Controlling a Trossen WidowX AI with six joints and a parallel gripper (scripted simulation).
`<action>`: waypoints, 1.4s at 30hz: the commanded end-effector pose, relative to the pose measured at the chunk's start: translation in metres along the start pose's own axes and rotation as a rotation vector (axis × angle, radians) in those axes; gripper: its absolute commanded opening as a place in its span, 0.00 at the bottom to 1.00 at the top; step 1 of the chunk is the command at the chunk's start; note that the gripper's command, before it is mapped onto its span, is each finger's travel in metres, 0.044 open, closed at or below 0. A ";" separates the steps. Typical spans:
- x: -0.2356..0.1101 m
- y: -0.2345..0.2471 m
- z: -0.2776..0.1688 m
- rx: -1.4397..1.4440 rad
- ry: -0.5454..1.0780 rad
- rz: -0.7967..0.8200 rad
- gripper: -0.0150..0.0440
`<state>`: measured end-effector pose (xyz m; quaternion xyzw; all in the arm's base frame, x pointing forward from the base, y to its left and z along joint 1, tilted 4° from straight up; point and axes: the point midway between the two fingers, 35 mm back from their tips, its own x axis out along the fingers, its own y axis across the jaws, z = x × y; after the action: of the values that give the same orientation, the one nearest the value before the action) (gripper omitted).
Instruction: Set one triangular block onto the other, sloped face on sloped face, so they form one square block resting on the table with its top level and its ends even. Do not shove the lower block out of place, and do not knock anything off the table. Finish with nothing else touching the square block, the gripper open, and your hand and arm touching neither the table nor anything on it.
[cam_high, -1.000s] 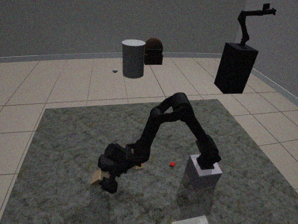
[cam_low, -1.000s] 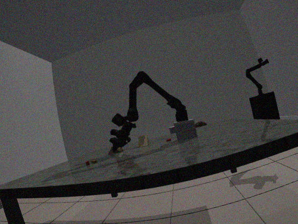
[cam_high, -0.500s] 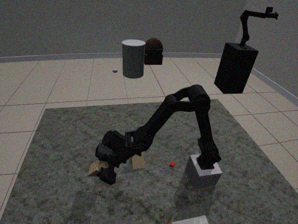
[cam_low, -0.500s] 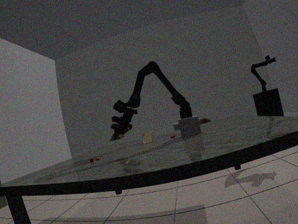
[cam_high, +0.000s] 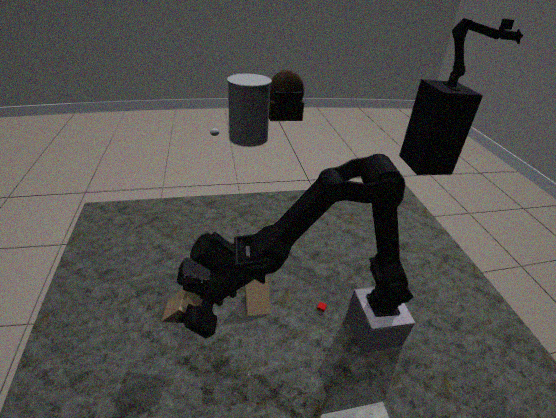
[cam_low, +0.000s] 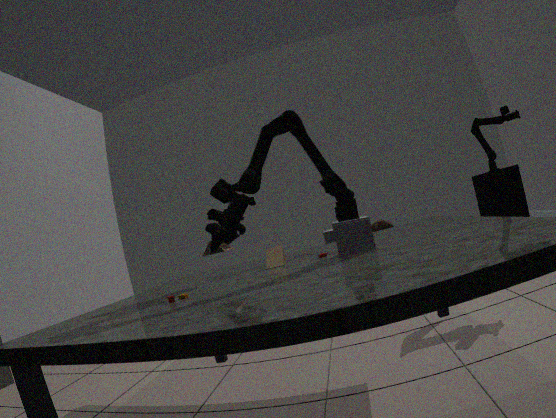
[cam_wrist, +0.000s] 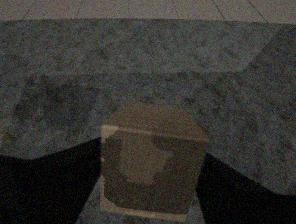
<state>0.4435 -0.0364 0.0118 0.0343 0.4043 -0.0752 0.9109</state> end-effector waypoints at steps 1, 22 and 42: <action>-0.002 0.000 0.004 0.000 -0.010 0.002 0.25; 0.019 0.001 0.013 -0.457 0.188 0.041 0.25; 0.026 0.001 0.021 -0.993 0.391 0.211 0.25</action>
<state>0.4728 -0.0405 0.0017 -0.3168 0.5482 0.1896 0.7504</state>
